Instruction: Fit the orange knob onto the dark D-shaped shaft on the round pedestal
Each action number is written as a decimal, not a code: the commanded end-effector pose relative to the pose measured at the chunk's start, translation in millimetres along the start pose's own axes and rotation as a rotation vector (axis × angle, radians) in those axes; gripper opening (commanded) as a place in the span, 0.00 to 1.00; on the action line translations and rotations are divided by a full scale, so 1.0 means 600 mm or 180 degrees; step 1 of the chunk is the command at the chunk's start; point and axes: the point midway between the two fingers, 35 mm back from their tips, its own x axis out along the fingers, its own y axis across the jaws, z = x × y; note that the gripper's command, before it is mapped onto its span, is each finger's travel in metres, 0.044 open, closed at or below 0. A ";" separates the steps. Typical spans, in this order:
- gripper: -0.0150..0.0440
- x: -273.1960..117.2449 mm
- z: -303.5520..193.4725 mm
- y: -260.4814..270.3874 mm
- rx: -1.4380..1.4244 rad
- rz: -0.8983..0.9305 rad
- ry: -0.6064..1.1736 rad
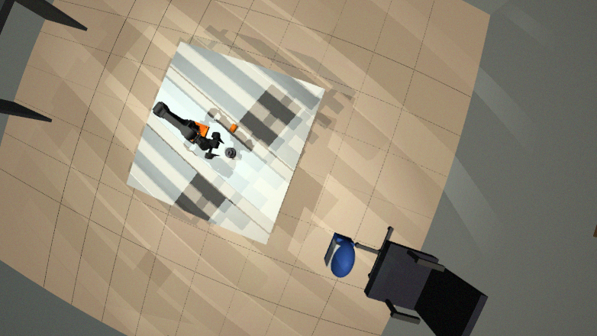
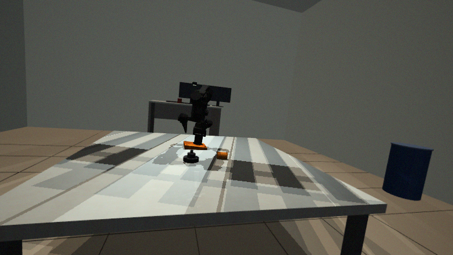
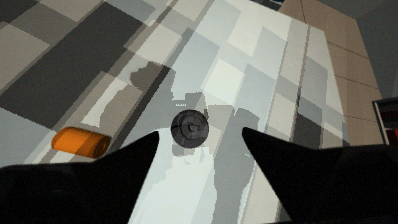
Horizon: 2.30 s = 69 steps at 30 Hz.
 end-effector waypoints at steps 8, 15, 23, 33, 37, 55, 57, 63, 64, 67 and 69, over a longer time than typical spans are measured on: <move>1.00 0.042 0.021 0.256 -0.2890 0.0997 0.1193; 1.00 0.038 0.007 0.331 -0.3832 0.1269 0.1518; 1.00 0.046 0.002 0.333 -0.3829 0.1267 0.1519; 1.00 0.076 -0.015 0.340 -0.3832 0.1269 0.1518; 1.00 0.085 -0.020 0.342 -0.3832 0.1270 0.1518; 1.00 0.126 -0.044 0.352 -0.3832 0.1271 0.1518; 1.00 0.131 -0.047 0.354 -0.3832 0.1271 0.1518; 0.91 0.136 -0.051 0.355 -0.3832 0.1271 0.1518; 0.87 0.136 -0.051 0.355 -0.3832 0.1271 0.1518; 0.73 0.136 -0.051 0.355 -0.3832 0.1271 0.1518; 0.66 0.136 -0.051 0.355 -0.3832 0.1271 0.1518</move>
